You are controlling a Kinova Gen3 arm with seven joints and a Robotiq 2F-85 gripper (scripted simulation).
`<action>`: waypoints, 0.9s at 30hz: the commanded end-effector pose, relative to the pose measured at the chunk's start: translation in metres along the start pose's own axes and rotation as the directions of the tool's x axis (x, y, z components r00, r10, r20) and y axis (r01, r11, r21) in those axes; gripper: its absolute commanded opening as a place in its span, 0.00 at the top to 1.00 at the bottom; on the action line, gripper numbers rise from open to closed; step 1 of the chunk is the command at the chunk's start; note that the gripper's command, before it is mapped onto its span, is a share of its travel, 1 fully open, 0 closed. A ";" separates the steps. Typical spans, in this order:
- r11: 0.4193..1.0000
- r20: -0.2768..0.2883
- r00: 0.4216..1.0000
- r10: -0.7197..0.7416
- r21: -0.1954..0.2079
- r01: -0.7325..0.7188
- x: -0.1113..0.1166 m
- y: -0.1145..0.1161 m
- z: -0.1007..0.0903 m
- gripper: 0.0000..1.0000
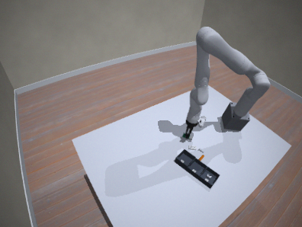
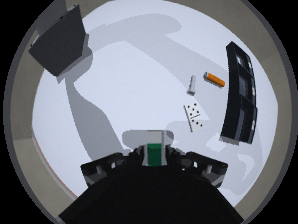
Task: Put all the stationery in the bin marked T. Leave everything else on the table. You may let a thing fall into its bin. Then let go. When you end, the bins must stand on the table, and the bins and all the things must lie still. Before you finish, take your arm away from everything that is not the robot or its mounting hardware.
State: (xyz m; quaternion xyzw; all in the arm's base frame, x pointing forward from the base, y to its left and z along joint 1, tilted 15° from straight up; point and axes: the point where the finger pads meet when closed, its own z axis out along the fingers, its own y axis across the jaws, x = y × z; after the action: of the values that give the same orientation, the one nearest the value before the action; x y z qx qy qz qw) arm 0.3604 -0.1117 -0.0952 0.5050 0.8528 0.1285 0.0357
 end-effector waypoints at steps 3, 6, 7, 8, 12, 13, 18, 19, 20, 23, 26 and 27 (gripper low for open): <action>1.000 -0.005 1.000 -0.001 0.002 0.001 0.003 -0.001 0.006 0.62; 1.000 -0.005 1.000 -0.001 0.002 0.001 0.003 -0.001 0.006 0.62; 1.000 -0.005 1.000 -0.001 0.002 0.001 0.003 -0.001 0.006 0.62; 1.000 -0.005 1.000 -0.001 0.002 0.001 0.003 -0.001 0.006 0.62; 1.000 -0.005 1.000 -0.001 0.002 0.001 0.002 -0.001 0.006 0.62; 1.000 -0.005 1.000 -0.001 0.002 0.001 0.002 -0.001 0.006 0.62; 1.000 -0.005 1.000 -0.001 0.002 0.001 0.002 0.000 0.006 0.81; 1.000 -0.005 1.000 -0.001 0.002 0.001 0.002 0.000 0.006 0.81; 1.000 -0.005 1.000 -0.001 0.002 0.001 0.002 0.000 0.006 0.81; 1.000 -0.005 1.000 -0.001 0.002 0.001 0.002 0.000 0.006 0.81; 1.000 -0.005 1.000 -0.001 0.002 0.001 0.002 0.000 0.006 0.81; 1.000 -0.005 1.000 -0.001 0.002 0.001 0.002 0.000 0.006 0.81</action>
State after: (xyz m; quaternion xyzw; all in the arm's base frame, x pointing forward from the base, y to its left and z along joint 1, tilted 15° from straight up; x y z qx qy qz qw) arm 0.3599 -0.1087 -0.1015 0.5042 0.8533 0.1288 0.0326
